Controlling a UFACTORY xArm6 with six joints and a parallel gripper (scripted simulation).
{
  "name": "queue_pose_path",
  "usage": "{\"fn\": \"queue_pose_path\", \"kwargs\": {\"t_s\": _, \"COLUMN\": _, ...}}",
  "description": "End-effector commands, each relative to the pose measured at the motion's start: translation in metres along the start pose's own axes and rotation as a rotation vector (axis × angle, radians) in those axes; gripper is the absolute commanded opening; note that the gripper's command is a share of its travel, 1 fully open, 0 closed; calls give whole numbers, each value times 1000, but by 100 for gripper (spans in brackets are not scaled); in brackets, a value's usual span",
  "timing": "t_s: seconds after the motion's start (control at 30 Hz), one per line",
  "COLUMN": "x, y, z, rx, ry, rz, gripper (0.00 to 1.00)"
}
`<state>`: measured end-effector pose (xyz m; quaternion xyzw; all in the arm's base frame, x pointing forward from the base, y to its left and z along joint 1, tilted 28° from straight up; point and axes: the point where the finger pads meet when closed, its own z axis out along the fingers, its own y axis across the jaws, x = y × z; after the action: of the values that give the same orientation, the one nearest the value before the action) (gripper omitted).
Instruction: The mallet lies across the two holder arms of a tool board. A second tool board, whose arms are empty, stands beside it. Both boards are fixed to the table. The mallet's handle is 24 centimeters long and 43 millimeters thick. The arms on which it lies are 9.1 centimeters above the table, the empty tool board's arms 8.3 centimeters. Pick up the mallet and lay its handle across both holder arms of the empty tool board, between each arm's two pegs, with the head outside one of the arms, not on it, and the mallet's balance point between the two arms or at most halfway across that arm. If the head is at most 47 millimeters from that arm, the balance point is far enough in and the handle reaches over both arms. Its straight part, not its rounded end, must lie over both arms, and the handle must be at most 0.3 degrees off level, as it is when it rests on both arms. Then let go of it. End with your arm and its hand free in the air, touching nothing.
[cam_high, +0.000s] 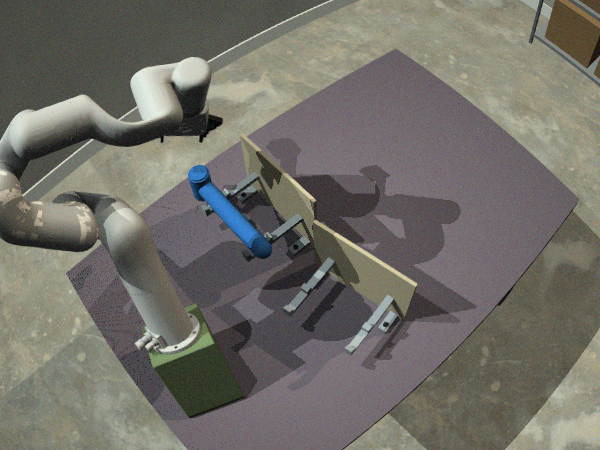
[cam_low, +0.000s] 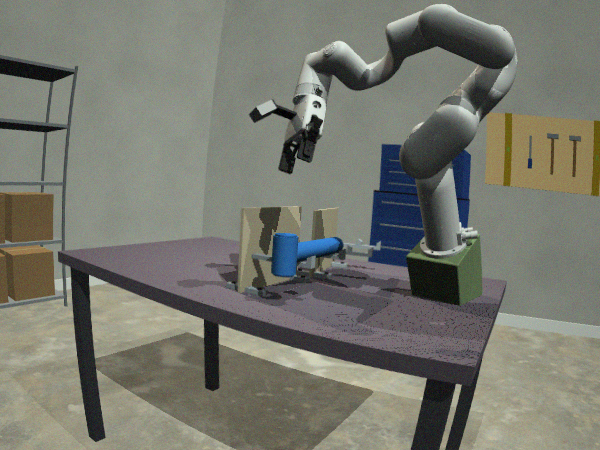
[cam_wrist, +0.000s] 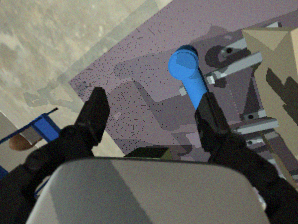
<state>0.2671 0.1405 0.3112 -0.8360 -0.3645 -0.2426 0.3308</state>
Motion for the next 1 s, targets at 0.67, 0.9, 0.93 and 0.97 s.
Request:
{"fn": "queue_pose_path", "kwargs": {"t_s": 0.67, "x": -87, "y": 83, "z": 51, "rx": -167, "ry": -336, "rz": -605, "gripper": 100}}
{"fn": "queue_pose_path", "kwargs": {"t_s": 0.9, "x": -89, "y": 85, "z": 52, "rx": -169, "ry": -345, "rz": -623, "gripper": 100}}
{"fn": "queue_pose_path", "kwargs": {"t_s": 0.93, "x": -89, "y": 85, "z": 53, "rx": -169, "ry": -345, "rz": -623, "gripper": 100}}
{"fn": "queue_pose_path", "kwargs": {"t_s": 0.97, "x": -89, "y": 85, "z": 54, "rx": -168, "ry": -344, "rz": -624, "gripper": 100}}
